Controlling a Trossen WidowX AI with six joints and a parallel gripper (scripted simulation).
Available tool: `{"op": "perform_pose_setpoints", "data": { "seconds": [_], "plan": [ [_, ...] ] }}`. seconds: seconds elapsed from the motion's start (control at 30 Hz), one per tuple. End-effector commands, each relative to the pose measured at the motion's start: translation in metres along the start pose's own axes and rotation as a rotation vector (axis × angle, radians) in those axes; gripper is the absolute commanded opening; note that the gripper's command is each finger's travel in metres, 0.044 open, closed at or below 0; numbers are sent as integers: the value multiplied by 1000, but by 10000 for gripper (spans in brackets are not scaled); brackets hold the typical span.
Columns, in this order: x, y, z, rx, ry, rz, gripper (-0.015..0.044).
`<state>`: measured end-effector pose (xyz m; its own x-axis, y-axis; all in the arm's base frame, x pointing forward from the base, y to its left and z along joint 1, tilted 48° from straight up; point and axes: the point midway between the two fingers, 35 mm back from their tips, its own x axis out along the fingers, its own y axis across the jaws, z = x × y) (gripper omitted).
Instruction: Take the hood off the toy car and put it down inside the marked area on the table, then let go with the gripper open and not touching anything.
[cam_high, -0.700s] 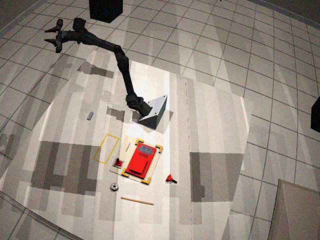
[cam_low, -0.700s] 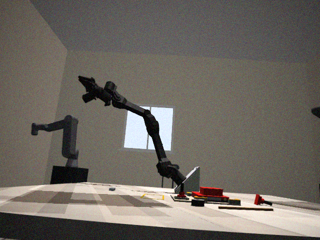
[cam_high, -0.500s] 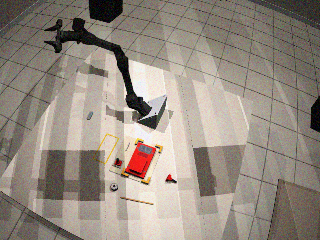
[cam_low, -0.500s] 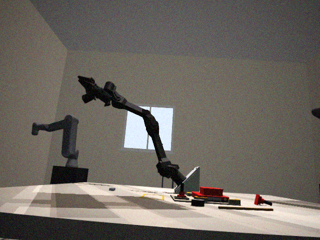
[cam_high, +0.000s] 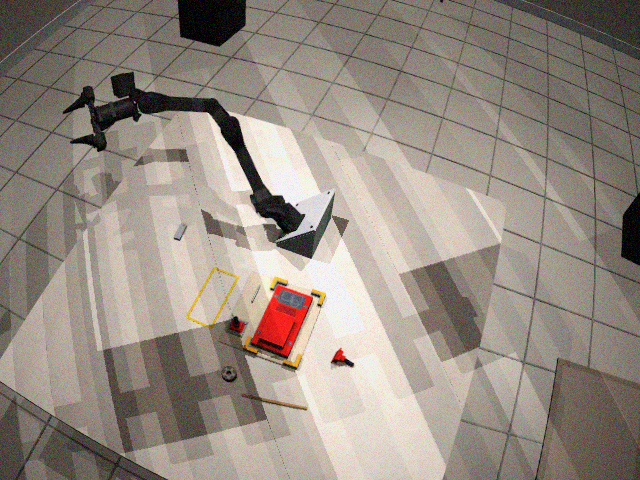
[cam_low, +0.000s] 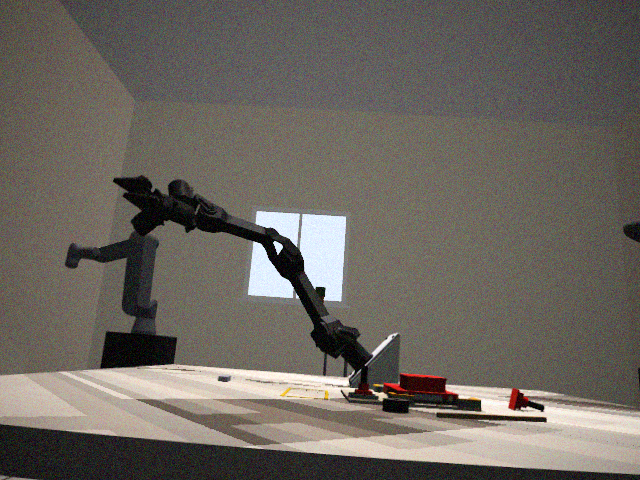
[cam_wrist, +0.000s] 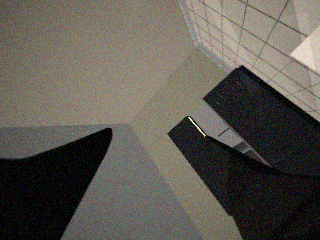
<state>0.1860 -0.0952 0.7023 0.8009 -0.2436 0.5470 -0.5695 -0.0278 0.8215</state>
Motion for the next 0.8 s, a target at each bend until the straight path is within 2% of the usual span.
{"op": "perform_pose_setpoints", "data": {
  "seconds": [0.0, 0.3, 0.77],
  "plan": [
    [11, -21, 4, 4, 0, -48, 440],
    [45, -105, 17, 22, -22, -250, 440],
    [62, -219, -5, 7, 36, -535, 440]
  ]
}}
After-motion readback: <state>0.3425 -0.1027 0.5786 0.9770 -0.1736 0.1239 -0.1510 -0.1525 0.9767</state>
